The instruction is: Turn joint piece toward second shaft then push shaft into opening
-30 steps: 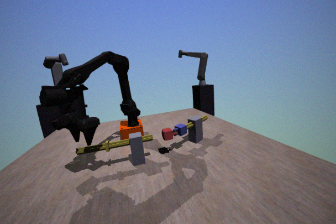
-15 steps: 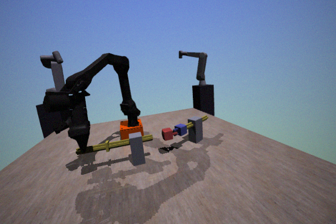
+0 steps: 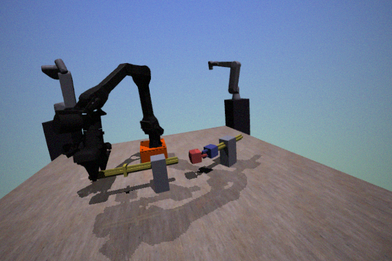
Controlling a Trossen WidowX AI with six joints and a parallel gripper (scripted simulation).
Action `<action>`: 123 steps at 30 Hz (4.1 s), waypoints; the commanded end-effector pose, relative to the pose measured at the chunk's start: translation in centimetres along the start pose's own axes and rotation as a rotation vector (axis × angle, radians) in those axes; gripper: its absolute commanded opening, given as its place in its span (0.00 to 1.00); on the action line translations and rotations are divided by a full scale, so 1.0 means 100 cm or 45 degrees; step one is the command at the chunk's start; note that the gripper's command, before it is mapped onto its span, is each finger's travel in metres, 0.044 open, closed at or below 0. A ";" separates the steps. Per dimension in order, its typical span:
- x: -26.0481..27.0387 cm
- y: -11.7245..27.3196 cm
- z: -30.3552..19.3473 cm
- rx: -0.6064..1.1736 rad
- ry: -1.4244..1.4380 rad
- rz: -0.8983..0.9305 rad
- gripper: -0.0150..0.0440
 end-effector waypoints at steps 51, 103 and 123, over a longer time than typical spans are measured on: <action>-0.002 -0.030 -0.003 0.010 -0.006 -0.006 0.37; -0.002 -0.030 -0.003 0.010 -0.007 -0.006 0.37; -0.002 -0.030 -0.003 0.010 -0.007 -0.006 0.37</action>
Point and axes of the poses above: the point midway between the two fingers, 35 mm back from their tips, its own y axis back along the fingers, its own x axis across the jaws, z = x × y, the point moved 3 cm from there along y, back along the fingers, and after that the axes turned 6 degrees about -y, right-handed, at the moved point
